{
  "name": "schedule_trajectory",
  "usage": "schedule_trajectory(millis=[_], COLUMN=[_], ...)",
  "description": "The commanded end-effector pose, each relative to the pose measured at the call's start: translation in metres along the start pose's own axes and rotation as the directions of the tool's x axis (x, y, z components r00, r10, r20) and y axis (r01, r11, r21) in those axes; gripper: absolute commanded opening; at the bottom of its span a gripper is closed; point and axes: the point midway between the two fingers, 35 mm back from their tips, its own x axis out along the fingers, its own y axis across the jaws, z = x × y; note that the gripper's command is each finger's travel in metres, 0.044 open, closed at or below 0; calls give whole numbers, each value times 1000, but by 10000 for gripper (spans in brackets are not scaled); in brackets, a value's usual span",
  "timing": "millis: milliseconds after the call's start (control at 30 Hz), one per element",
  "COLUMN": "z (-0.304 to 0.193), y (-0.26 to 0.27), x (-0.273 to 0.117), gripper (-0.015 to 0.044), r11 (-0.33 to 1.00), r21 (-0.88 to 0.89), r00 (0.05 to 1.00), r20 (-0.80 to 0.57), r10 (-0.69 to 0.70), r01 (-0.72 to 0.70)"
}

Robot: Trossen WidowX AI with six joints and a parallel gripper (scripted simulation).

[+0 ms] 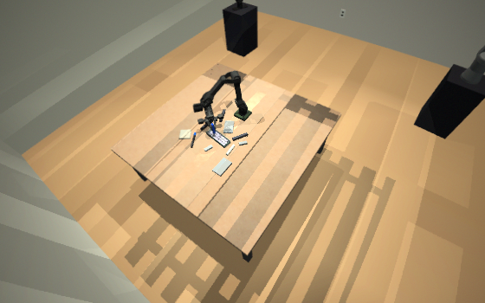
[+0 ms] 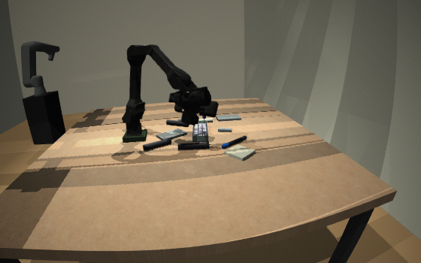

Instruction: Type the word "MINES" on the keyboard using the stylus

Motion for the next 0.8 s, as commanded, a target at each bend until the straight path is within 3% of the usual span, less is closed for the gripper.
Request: schedule_trajectory(millis=[0, 100, 200, 767], z=[0, 0, -2, -26], y=[0, 0, -3, -57], x=[0, 0, 2, 34], gripper=[84, 64, 0, 0], r11=[1000, 1000, 1000, 1000], r21=[0, 0, 0, -2], r00=[1000, 1000, 1000, 1000], r20=[0, 0, 2, 1], r10=[0, 0, -1, -1], r01=[0, 0, 1, 1])
